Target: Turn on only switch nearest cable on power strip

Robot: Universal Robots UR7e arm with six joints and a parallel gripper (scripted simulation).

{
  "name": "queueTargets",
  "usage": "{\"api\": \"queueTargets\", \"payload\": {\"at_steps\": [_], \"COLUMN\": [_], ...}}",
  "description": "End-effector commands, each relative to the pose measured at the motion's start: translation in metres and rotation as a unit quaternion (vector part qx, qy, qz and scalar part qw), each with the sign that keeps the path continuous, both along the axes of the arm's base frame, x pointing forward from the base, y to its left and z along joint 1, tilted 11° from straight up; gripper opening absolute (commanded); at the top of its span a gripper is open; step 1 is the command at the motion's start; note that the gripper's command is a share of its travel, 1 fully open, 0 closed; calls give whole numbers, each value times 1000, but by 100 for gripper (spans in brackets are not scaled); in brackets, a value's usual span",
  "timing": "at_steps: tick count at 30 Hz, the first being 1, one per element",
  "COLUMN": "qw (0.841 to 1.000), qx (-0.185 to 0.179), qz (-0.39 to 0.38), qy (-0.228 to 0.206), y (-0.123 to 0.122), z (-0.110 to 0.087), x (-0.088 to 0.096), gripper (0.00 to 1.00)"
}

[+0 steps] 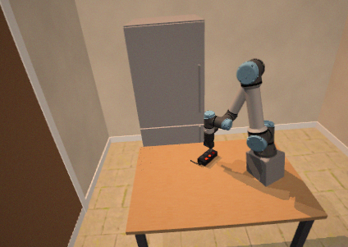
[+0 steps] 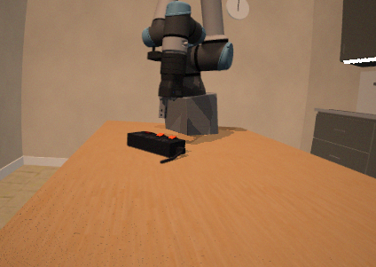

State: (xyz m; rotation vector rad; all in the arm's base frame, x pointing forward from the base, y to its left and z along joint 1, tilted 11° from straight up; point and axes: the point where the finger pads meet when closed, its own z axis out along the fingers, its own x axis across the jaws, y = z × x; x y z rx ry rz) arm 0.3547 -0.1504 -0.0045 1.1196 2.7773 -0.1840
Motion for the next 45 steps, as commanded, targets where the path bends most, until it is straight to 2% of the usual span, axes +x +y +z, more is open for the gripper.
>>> {"api": "queueTargets", "payload": {"at_steps": [1,29,45], "qw": [1000,1000,1000], "qx": [0,0,0], "qz": [0,0,0], "qy": [-1,-1,0], "y": [0,-1,-3], "z": [0,-2,-16], "x": [0,0,2], "gripper": [0,0,0]}}
